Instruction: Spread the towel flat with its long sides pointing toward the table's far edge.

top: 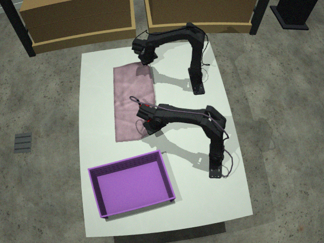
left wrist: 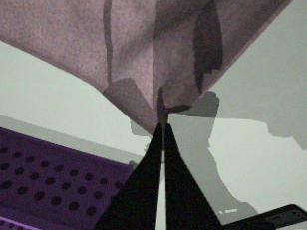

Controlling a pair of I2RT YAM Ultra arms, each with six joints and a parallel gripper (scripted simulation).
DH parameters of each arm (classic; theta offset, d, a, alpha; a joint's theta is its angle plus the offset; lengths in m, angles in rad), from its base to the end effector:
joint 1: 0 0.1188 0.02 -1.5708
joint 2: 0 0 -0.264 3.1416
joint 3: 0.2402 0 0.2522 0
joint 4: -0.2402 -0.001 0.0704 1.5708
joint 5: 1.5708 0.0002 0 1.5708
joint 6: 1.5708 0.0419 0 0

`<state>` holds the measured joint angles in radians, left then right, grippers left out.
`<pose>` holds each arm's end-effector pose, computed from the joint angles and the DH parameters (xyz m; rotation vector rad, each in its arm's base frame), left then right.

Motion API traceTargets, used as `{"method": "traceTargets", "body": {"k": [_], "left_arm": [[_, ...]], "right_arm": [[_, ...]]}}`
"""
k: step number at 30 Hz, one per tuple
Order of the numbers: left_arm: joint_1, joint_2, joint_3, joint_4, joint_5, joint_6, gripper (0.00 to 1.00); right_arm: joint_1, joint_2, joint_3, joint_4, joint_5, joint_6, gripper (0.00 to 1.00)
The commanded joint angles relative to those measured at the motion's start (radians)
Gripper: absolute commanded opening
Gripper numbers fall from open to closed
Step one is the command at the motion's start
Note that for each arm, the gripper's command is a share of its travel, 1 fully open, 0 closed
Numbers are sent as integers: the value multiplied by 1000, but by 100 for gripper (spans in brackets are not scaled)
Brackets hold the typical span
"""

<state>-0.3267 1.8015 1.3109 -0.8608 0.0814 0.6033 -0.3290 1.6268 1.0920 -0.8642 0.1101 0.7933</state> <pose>0.3297 -0.1143 0.2038 1.3176 2.5972 -0.0733 0.2781 -0.0987 0.1987 1.5805 2.4881 -0.0997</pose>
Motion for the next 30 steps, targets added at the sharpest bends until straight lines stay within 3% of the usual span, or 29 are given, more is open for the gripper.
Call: {"method": "traceTargets", "body": {"k": [1,6,7,12,19,23,24,26,30], "left_arm": [[19,20,48,-30,16,5,0],[25,39,91,-44,20,-1,0],[53,55,129,-52,23,-12,0],[67,79,179,-69,27,-18,0],[101,153,335,-109,33,-52,0],[90,160,348,-120,33,-53,0],[109,185,400,-129,34,-68,0],[109,189,408,-135,33,-68,0],[120,248,530,-164,31,-105,0]], "right_arm": [[-9,-59,-26,-6,17,-35,0],[-9,-110,-26,5,19,-55,0],[-8,-151,-82,-27,20,-74,0],[-1,-205,-110,-39,22,-94,0],[24,-363,-182,-91,28,-145,0],[16,-375,-141,-98,29,-143,0],[36,-423,-201,-119,31,-159,0],[37,-427,-200,-122,31,-159,0],[68,-536,-231,-176,37,-183,0]]}}
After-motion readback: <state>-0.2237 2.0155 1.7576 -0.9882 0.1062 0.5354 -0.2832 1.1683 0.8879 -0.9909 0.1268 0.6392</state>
